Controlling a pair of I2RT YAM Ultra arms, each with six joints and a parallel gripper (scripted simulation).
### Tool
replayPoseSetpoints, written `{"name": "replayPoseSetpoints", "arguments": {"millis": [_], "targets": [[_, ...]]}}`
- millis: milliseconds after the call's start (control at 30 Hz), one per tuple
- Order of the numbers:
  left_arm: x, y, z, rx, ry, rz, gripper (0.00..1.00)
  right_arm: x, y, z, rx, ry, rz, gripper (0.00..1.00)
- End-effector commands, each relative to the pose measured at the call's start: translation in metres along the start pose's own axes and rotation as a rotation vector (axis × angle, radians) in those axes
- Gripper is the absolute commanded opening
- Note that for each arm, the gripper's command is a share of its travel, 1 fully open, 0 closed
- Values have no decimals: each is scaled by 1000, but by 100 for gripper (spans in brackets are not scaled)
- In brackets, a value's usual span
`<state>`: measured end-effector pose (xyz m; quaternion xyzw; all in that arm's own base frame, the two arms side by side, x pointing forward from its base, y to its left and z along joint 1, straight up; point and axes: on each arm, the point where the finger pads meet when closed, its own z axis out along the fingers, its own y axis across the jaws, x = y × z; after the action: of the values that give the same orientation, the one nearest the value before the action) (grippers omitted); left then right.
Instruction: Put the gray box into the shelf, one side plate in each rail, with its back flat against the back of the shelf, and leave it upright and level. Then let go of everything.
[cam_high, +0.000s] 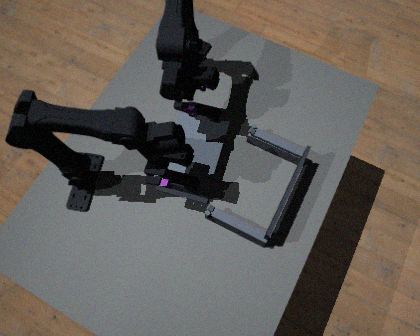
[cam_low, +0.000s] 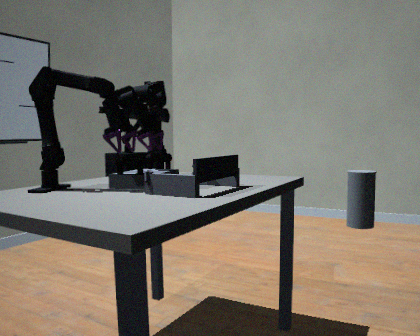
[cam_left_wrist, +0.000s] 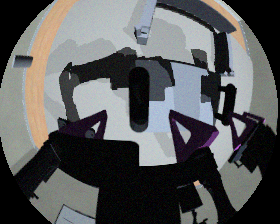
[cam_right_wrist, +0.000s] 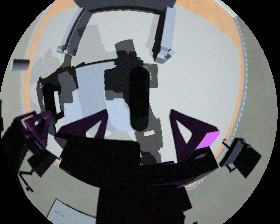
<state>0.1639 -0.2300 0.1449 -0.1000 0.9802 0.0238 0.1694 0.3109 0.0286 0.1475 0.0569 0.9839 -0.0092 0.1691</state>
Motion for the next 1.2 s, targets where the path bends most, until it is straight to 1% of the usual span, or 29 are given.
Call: {"name": "replayPoseSetpoints", "arguments": {"millis": [0,100,200,333,367,433,467,500,533,567,600,667,700,733,767,800,833,1000,1033,1067,1167], "targets": [[-9,-4,3,49,-26,-16,100,-3,-1,16,-3,-9,0,100],[-10,-4,11,51,-27,-17,100,-4,-2,22,-4,-17,1,100],[-6,-4,31,7,-16,-1,100,-5,-2,28,-6,-26,1,100],[-7,-4,39,17,-19,-5,100,-4,-3,40,-4,-21,0,100],[-7,0,34,8,-17,-9,100,-4,0,34,-4,-20,-9,100],[-7,0,34,8,-17,-9,100,-4,0,34,-4,-20,-9,100],[-7,-5,43,23,-21,-7,100,-5,-2,42,-6,-34,-4,100],[-6,-4,50,8,-17,-3,100,-3,-4,51,-1,-14,2,100],[-6,-4,52,7,-16,-2,100,-2,-4,53,3,-14,1,100],[-6,-3,53,12,-18,-4,100,-2,-4,55,3,-18,-1,100],[-6,1,47,-4,-13,-7,100,-2,-3,50,4,-9,-5,100],[-8,-7,31,44,-25,-2,100,-16,4,33,-14,-70,-12,100],[-9,-9,26,61,-29,-6,100,-18,4,30,-17,-80,-11,100],[-6,-10,31,51,-26,4,100,-18,4,30,-17,-79,-11,100],[-7,-12,28,71,-31,-3,100,-18,5,30,-17,-78,-12,100],[-8,-7,34,45,-25,-7,100,-18,5,30,-17,-78,-13,100],[-8,-4,34,32,-22,-6,15,-15,4,31,-16,-73,-13,100],[-8,-3,34,31,-22,-8,15,-16,4,30,-17,-77,-12,100],[-8,-3,34,31,-22,-8,15,-8,1,38,-7,-41,-6,100],[-8,-3,34,31,-22,-6,15,-14,4,30,-15,-68,-13,100],[-8,-3,34,31,-22,-6,15,-14,4,30,-15,-68,-13,100]]}}
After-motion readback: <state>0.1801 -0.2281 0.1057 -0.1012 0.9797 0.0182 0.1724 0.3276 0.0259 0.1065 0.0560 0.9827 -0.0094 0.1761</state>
